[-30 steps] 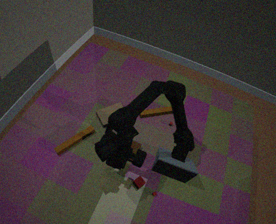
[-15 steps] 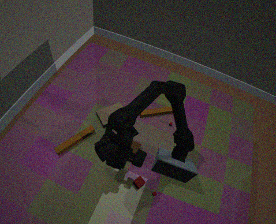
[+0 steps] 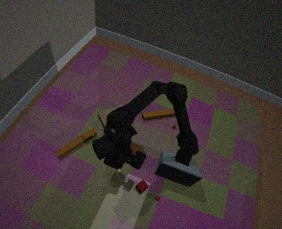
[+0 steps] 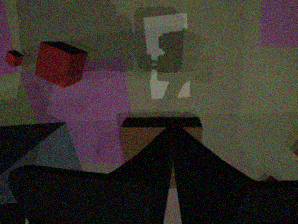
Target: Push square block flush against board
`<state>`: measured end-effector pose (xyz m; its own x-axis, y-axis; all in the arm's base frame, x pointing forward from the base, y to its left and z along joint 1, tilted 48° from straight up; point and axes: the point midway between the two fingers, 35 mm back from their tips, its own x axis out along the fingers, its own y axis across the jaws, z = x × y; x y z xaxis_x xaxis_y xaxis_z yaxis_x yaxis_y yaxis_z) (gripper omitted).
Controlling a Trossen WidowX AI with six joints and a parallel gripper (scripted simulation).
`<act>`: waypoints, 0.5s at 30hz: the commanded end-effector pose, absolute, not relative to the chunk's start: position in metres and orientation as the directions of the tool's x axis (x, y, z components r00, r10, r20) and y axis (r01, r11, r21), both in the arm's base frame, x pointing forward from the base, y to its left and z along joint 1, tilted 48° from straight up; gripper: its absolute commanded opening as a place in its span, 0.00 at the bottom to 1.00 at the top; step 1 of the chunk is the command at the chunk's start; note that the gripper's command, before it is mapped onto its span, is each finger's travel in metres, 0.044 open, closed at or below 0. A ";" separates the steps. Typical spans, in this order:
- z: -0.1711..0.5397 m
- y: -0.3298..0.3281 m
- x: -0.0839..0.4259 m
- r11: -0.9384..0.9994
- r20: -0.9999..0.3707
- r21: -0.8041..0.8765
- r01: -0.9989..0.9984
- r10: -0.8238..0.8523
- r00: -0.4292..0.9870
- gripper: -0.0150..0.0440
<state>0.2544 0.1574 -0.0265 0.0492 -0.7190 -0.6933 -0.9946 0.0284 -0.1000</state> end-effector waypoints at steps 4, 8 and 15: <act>-0.019 0.141 0.291 0.146 -0.714 -0.200 -0.969 -0.699 0.042 0.25; -0.015 0.128 0.308 0.206 -0.715 -0.256 -0.945 -0.698 0.042 0.25; -0.006 0.103 0.339 0.314 -0.711 -0.369 -0.875 -0.702 0.048 0.25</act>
